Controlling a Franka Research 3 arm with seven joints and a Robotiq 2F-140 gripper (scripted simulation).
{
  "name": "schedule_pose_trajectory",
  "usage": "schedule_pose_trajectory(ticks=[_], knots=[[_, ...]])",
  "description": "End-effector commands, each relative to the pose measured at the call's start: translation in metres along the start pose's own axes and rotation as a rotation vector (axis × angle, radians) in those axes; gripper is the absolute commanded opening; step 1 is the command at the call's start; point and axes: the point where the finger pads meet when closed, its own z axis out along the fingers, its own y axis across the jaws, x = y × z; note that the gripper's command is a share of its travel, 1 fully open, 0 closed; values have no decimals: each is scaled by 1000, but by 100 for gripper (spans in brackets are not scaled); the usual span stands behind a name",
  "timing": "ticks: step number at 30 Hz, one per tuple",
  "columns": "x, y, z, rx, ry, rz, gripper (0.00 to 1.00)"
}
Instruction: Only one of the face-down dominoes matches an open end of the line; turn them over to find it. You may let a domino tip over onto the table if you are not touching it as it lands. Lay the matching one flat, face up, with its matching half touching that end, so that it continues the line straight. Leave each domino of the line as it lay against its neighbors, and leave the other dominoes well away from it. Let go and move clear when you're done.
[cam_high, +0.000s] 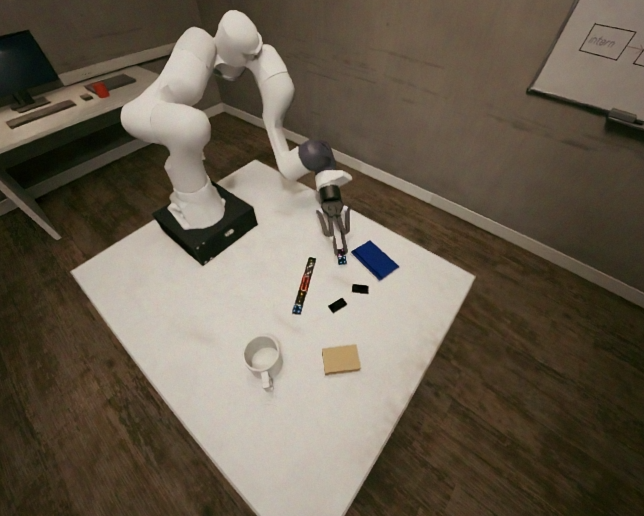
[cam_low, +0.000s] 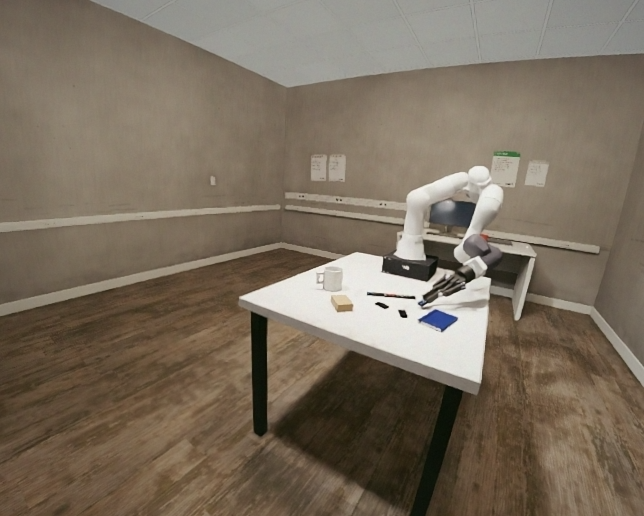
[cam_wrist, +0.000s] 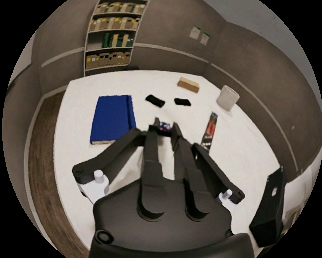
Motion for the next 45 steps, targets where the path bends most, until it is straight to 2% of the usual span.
schedule_pose_trajectory(ticks=[1,12,24,45], knots=[[1,3,0,-12,34,33,23],[-4,3,-1,-13,102,32,23],[-7,3,-1,-14,145,32,23],[-10,2,-1,-15,184,32,23]])
